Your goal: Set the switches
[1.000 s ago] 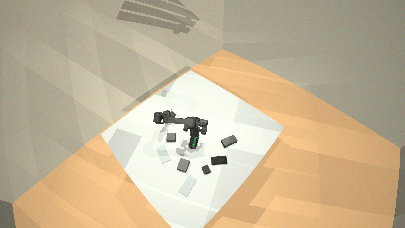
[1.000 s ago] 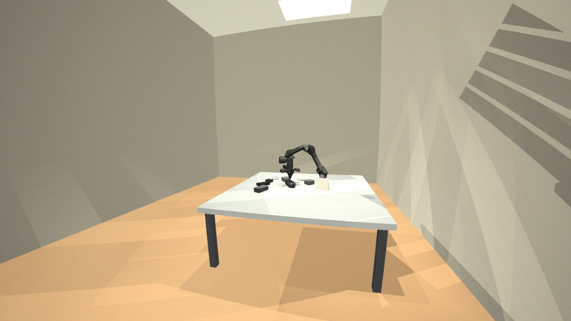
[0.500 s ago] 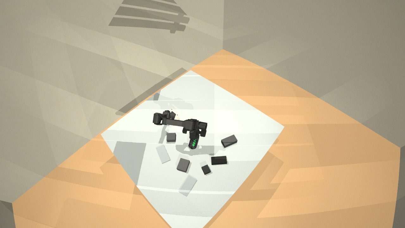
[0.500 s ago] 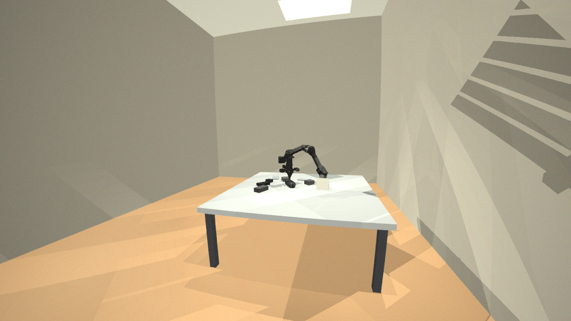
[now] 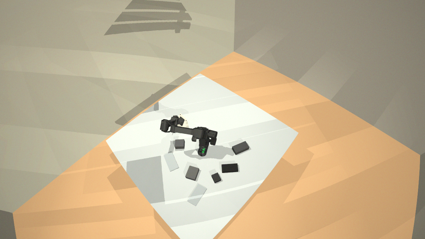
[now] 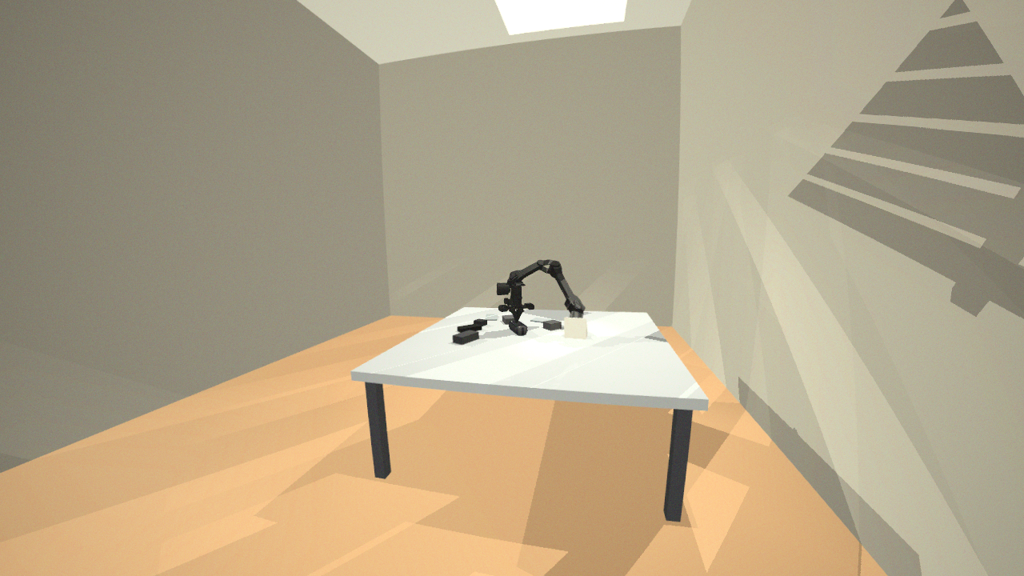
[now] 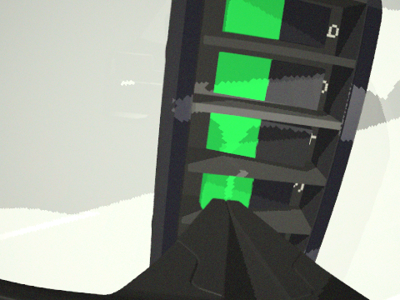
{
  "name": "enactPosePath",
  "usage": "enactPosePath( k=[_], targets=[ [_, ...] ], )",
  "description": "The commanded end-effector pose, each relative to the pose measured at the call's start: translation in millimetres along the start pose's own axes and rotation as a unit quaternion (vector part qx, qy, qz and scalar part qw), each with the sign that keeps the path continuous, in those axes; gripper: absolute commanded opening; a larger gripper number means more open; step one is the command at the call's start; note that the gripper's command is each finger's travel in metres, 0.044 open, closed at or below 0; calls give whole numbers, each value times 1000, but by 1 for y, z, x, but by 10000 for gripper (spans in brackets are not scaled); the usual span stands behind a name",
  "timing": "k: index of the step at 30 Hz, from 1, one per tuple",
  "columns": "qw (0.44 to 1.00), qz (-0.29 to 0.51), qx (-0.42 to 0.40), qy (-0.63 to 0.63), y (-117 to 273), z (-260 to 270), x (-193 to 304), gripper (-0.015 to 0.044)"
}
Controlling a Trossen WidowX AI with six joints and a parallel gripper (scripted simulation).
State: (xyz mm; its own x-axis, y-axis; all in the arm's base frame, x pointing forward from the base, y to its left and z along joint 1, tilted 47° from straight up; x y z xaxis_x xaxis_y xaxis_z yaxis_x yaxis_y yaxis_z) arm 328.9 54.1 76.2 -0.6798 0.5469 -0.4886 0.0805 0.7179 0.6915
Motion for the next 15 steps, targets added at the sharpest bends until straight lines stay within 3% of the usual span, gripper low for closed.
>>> enactPosePath(
  k=[1, 15],
  targets=[
    [1000, -2, 1, 4, -7, 0, 0, 0],
    [1000, -3, 1, 4, -17, 0, 1, 0]
  ],
)
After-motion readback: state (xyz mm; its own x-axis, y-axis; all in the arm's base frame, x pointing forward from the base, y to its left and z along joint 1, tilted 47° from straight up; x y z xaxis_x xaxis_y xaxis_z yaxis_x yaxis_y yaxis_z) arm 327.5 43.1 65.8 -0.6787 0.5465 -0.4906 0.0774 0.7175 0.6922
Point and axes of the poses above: the point midway between the two fingers, 35 mm back from their tips, its own y axis back along the fingers, its own z axis across the jaws, x = y × z, the point moved 10 cm from there along y, back along the fingers, and after that the axes turned 12 degrees about y, right-handed, at the moved point
